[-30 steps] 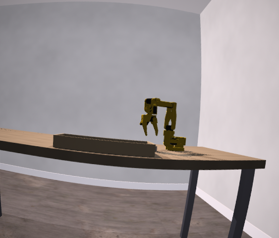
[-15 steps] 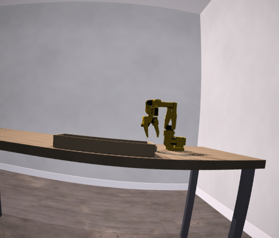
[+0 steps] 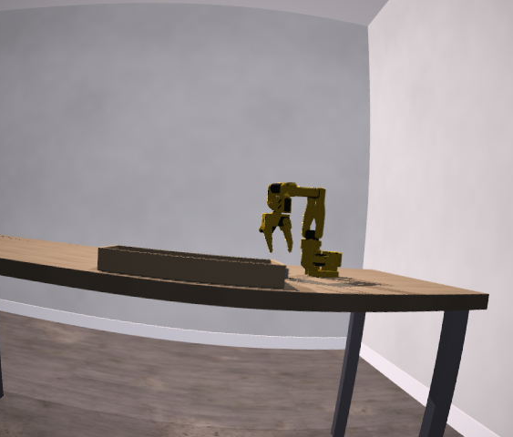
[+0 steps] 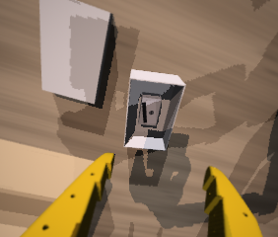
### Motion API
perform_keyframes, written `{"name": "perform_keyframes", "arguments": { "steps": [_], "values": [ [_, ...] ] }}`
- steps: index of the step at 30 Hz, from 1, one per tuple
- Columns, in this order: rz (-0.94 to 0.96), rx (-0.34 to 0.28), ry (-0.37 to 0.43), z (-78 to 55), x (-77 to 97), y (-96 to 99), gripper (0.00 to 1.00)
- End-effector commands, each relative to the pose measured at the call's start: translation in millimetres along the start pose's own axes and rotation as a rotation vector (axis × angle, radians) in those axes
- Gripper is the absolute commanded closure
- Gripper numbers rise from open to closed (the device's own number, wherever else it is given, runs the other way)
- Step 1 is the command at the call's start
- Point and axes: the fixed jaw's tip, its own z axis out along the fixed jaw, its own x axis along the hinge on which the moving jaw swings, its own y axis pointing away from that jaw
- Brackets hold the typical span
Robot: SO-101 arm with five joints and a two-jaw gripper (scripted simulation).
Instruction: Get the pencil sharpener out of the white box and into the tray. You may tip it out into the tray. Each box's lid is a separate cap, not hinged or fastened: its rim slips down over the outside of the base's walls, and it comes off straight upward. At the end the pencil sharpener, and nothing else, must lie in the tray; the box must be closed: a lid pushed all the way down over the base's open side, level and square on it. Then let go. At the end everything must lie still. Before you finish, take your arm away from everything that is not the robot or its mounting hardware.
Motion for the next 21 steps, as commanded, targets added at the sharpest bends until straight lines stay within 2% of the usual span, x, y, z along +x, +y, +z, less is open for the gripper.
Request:
{"name": "perform_keyframes", "arguments": {
  "steps": [1, 21],
  "values": [
    [-0.002, -0.041, 0.022, -6.5, 3.1, 1.6, 0.70],
    [-0.002, -0.041, 0.022, -0.3, 3.7, 2.7, 0.70]
  ]
}}
